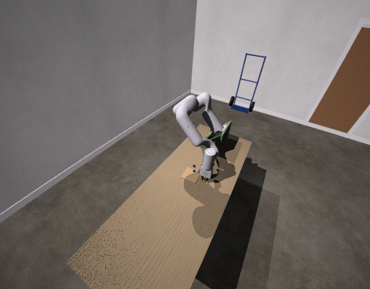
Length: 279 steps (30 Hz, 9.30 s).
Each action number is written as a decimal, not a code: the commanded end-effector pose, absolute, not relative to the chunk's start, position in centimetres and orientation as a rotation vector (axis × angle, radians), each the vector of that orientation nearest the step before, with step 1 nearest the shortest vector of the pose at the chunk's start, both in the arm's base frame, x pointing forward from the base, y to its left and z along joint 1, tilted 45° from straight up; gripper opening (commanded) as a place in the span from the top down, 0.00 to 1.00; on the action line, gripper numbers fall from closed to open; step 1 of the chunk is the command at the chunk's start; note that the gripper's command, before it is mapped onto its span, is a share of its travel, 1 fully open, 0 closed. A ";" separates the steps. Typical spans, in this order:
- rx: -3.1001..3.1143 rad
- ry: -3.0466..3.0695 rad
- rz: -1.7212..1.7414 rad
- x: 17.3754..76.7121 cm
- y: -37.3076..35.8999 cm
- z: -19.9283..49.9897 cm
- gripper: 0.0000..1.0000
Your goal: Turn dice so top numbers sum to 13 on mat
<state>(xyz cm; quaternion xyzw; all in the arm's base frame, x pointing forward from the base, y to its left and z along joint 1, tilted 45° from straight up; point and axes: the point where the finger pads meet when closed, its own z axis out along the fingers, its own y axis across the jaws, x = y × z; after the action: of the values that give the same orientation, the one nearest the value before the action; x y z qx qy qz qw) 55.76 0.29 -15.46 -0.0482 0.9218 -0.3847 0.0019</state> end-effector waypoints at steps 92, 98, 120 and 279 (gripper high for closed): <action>-0.151 2.891 -1.206 55.9 -1.1 -16.8 0.69; -0.151 2.891 -1.206 55.9 -1.1 -16.8 0.69; -0.151 2.891 -1.206 55.9 -1.1 -16.8 0.89; 0.030 2.852 -1.185 55.5 -10.0 -7.0 0.89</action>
<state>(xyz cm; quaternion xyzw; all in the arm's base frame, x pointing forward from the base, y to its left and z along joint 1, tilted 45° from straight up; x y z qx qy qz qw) 55.46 -9.98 -6.96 0.0097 0.9231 -0.3837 0.0261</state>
